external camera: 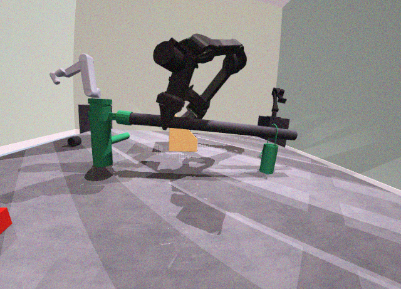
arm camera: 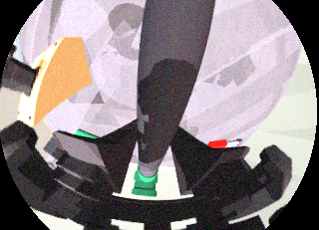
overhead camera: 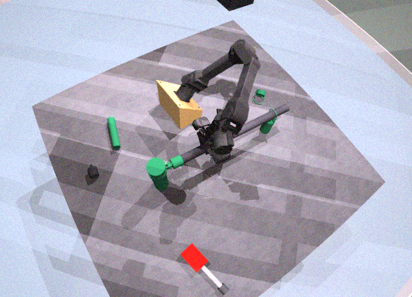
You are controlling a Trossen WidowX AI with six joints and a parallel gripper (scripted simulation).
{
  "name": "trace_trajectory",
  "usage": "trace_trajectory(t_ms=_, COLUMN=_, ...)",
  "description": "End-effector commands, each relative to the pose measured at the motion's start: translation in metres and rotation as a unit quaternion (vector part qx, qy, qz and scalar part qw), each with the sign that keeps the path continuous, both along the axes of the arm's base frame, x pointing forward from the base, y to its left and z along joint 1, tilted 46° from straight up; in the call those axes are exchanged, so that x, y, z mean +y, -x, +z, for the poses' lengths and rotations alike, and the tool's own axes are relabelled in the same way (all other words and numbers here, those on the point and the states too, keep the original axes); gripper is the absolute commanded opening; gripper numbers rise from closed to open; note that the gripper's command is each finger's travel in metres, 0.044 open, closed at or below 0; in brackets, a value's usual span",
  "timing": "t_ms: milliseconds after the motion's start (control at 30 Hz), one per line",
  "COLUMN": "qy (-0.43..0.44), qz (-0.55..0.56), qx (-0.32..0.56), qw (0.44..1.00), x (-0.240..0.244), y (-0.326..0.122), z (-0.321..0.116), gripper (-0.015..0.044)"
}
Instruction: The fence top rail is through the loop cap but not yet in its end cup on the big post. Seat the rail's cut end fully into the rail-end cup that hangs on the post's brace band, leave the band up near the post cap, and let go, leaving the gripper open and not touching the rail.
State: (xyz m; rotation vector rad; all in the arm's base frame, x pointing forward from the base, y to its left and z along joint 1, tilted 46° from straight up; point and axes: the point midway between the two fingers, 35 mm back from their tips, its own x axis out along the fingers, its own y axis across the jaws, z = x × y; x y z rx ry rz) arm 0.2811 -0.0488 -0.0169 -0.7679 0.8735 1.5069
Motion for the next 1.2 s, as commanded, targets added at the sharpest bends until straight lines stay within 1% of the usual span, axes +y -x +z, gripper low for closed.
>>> trace_trajectory(t_ms=0, qy=0.008, qz=-0.002, qx=-0.002, qw=1.000, x=-0.010, y=-0.001, z=-0.001, gripper=0.0000)
trace_trajectory(t_ms=933, qy=0.009, qz=-0.002, qx=-0.002, qw=1.000, x=-0.022, y=-0.003, z=-0.011, gripper=0.0000)
trace_trajectory(t_ms=967, qy=0.000, qz=0.001, qx=0.003, qw=1.000, x=-0.014, y=0.000, z=-0.010, gripper=0.0000)
trace_trajectory(t_ms=1167, qy=0.000, qz=0.001, qx=0.003, qw=1.000, x=-0.014, y=0.000, z=-0.010, gripper=0.0000)
